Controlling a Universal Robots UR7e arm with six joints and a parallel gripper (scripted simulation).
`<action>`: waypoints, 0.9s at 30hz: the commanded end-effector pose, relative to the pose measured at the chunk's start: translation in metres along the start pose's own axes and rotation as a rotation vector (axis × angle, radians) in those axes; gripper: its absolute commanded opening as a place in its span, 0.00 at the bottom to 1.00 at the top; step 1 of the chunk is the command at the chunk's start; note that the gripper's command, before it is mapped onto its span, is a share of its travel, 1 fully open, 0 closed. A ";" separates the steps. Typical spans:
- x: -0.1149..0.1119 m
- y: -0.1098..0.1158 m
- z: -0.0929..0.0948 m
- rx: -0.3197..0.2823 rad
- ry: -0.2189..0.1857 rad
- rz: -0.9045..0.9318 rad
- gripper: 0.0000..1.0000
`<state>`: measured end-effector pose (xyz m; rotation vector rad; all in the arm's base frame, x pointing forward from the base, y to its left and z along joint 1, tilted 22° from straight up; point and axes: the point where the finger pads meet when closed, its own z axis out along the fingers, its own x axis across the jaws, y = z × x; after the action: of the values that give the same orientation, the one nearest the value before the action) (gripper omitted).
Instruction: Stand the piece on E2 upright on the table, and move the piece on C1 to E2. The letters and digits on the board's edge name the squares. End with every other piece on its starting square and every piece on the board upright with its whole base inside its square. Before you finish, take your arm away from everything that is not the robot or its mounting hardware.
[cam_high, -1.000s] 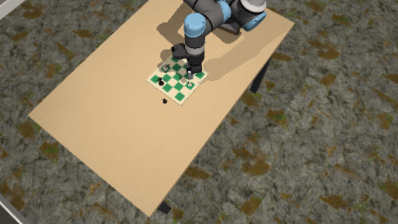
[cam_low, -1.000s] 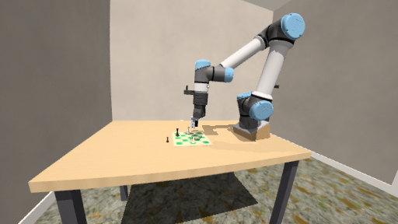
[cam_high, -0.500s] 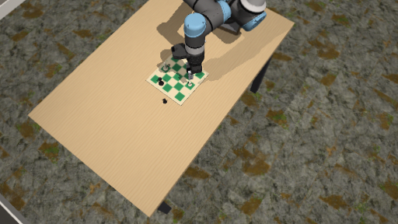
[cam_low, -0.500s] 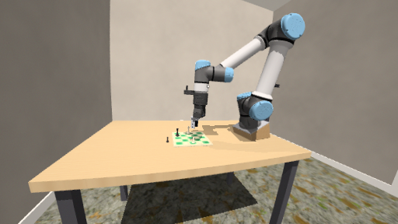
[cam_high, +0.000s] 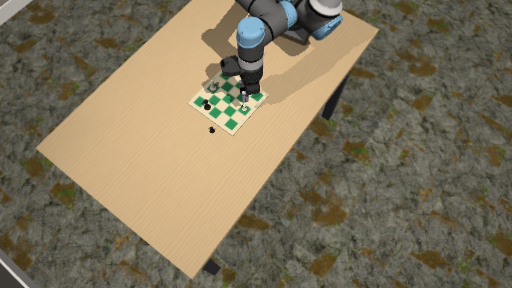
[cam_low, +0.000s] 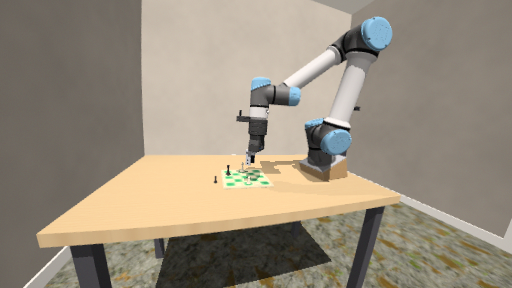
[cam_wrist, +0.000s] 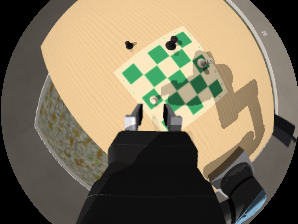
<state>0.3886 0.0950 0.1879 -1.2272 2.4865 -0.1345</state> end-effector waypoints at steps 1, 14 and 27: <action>0.000 0.000 0.002 0.001 -0.001 0.000 0.68; 0.000 -0.001 0.013 0.000 -0.001 -0.001 0.68; 0.001 -0.001 0.034 0.000 -0.001 -0.001 0.68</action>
<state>0.3977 0.0956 0.1631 -1.2282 2.4864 -0.1333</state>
